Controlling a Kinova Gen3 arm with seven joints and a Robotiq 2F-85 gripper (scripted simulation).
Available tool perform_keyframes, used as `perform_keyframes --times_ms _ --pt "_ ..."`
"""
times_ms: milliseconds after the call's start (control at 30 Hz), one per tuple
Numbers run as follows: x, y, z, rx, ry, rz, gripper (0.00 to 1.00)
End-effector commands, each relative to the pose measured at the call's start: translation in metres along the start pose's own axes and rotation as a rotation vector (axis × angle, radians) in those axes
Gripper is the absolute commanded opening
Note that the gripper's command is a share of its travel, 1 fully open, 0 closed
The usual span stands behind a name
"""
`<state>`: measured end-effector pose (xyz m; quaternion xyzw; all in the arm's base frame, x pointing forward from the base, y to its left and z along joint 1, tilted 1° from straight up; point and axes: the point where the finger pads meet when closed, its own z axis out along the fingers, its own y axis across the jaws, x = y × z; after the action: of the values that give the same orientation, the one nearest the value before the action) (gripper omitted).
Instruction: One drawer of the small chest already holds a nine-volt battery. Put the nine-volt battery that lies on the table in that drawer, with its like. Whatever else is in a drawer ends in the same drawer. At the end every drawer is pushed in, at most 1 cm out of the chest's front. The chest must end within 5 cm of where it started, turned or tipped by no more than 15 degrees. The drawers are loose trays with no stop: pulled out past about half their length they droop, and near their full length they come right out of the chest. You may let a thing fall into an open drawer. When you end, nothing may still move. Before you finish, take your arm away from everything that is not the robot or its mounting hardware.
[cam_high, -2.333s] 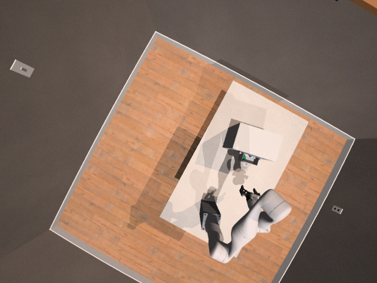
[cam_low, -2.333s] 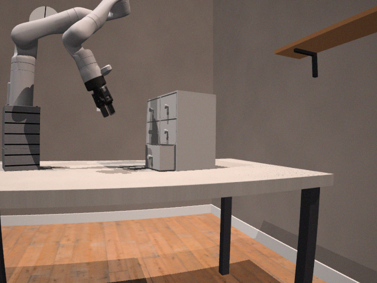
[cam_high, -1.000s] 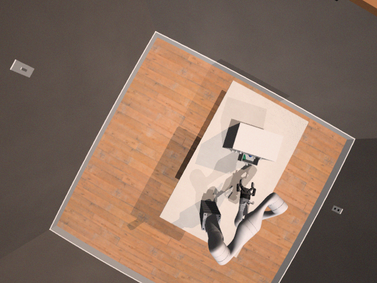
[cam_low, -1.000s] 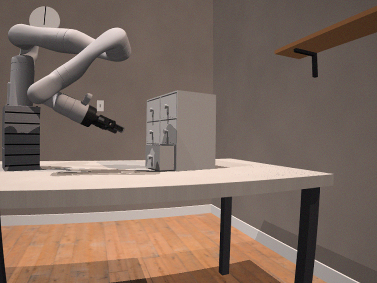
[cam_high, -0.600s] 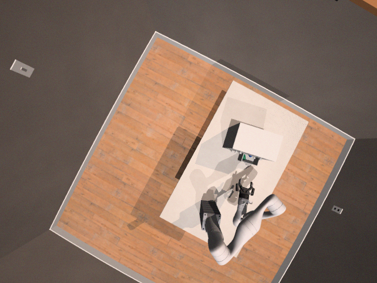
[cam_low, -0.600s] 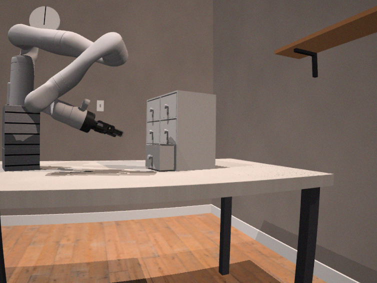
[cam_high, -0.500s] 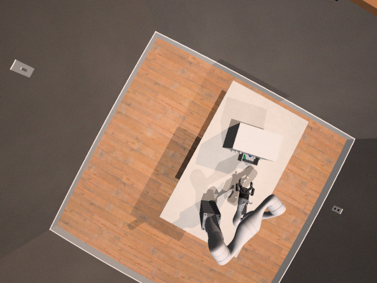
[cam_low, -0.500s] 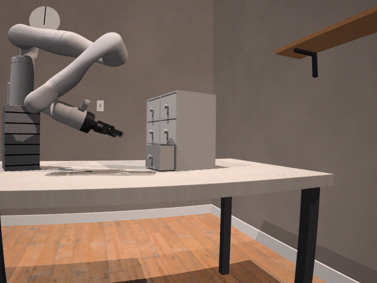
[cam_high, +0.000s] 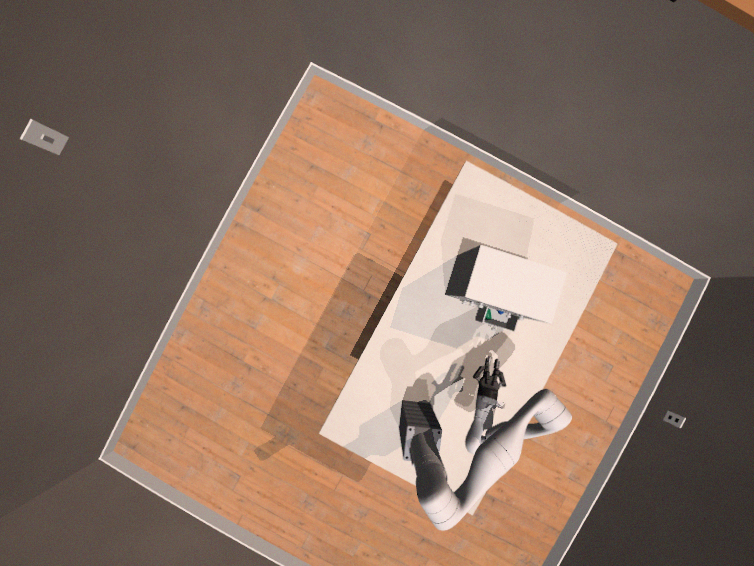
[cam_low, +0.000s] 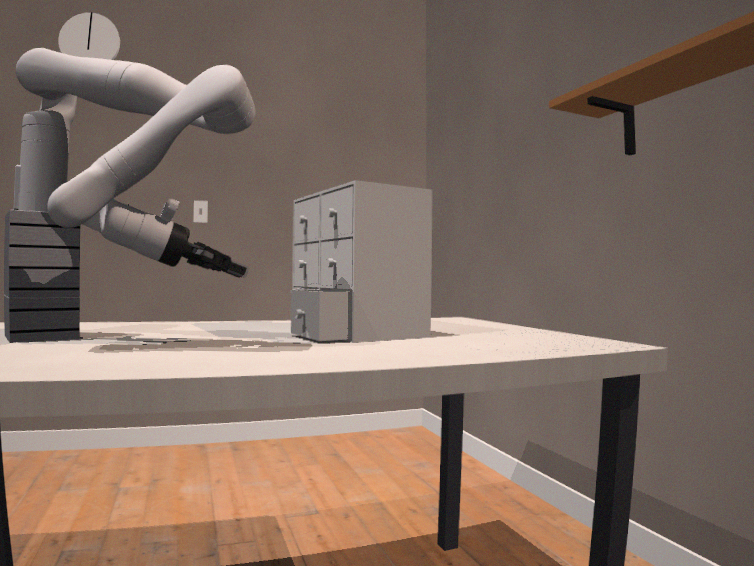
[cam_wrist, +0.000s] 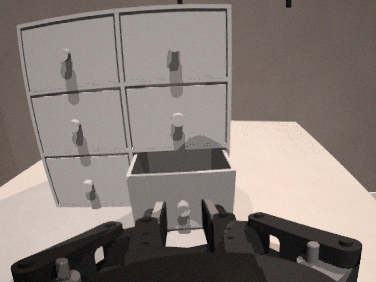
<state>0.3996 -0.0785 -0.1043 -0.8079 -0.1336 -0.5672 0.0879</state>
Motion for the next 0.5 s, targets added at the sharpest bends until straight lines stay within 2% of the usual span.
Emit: perform_keyframes --times_ms 0,467 --pt "0.0007 0.0003 0.0001 0.0 0.001 -0.001 0.0" --pt "-0.0025 0.0003 0.0052 0.0 0.001 -0.001 0.0"
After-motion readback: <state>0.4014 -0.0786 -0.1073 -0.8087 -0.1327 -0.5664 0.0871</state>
